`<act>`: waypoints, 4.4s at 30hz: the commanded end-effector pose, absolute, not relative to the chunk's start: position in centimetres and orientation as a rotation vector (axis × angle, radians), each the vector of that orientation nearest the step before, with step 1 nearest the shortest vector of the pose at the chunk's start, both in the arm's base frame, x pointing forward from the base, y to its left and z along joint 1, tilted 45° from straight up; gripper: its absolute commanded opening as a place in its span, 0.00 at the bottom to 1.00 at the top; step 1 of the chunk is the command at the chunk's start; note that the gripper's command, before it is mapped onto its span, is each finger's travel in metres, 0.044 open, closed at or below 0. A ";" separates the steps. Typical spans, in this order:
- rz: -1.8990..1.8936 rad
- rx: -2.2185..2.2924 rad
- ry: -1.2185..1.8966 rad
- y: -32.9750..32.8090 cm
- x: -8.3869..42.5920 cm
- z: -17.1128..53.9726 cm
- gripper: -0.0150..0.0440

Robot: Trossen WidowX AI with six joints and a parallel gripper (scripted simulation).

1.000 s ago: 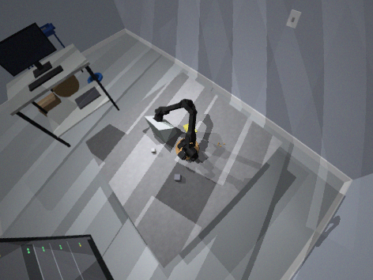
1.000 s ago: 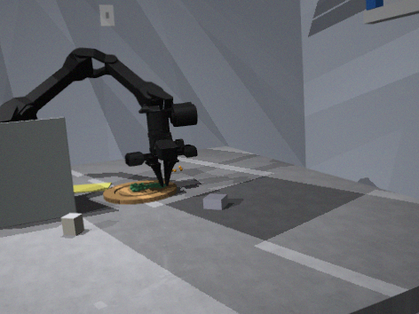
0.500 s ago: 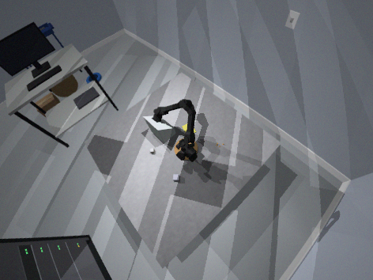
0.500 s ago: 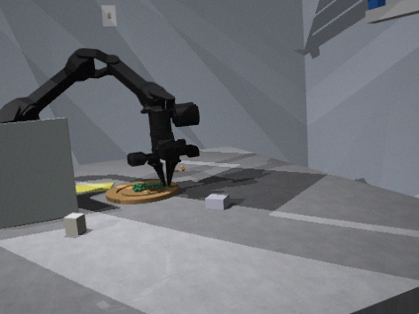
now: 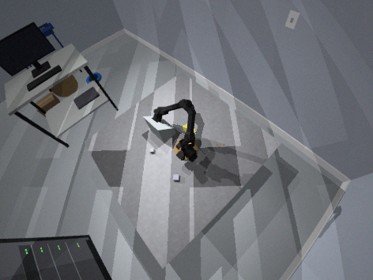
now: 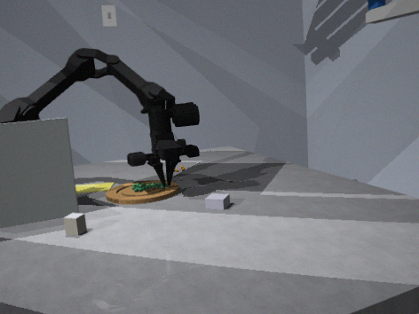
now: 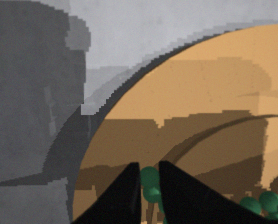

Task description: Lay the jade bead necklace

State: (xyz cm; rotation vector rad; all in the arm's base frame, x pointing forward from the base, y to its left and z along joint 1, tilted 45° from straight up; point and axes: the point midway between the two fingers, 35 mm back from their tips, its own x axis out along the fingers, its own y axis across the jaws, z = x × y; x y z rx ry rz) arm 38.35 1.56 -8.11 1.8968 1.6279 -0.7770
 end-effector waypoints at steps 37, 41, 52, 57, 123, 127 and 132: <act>-0.777 1.897 1.628 1.6 38.3 -8.1 0.65; -0.778 1.897 1.629 1.5 38.3 -8.1 0.83; -0.785 1.895 1.645 0.8 37.9 -7.3 1.00; -0.785 1.895 1.645 0.8 37.9 -7.3 1.00; 0.090 1.154 1.577 3.2 36.0 -5.8 0.90; 0.090 1.156 1.579 3.7 36.0 -6.3 0.90; 0.090 1.157 1.581 4.1 35.9 -6.6 0.90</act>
